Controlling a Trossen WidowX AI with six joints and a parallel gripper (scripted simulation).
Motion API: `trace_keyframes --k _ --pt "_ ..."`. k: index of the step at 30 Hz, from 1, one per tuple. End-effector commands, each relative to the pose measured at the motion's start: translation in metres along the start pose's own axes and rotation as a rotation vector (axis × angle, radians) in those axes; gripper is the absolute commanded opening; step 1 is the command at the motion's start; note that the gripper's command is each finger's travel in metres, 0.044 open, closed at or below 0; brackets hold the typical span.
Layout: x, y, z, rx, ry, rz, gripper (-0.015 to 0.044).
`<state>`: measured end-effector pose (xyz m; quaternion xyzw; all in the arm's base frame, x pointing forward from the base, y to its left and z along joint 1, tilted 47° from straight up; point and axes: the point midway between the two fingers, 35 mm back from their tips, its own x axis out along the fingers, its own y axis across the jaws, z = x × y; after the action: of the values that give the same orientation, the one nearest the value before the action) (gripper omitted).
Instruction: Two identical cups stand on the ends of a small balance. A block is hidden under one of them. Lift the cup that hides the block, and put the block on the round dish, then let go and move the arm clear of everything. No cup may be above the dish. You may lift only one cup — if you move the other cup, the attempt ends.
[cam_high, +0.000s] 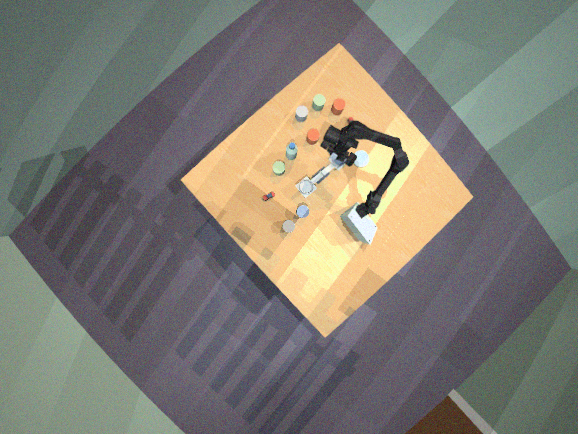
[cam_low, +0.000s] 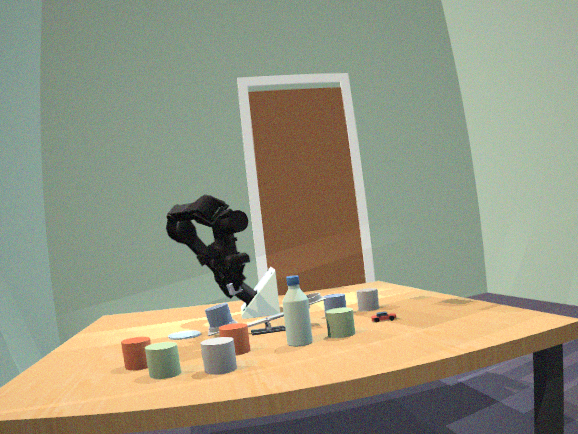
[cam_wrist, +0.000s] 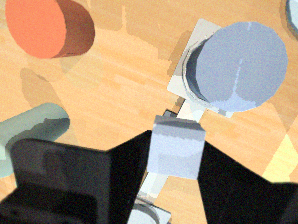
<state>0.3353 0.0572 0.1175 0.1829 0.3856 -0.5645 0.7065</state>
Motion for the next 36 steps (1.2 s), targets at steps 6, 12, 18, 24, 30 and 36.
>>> trace_keyframes --k 6,12,18,24,30,36 --pt "0.011 -0.039 0.057 0.014 -0.014 0.009 0.0000" --pt "0.021 -0.068 0.087 0.026 -0.030 0.001 0.0000" --pt "0.030 -0.101 0.111 0.039 -0.050 -0.013 0.0000" --pt "0.038 -0.137 0.129 0.051 -0.074 -0.034 0.0000" --pt "0.041 -0.152 0.135 0.056 -0.085 -0.045 0.0000" --pt "0.056 -0.152 0.136 0.057 -0.084 -0.044 0.0000"
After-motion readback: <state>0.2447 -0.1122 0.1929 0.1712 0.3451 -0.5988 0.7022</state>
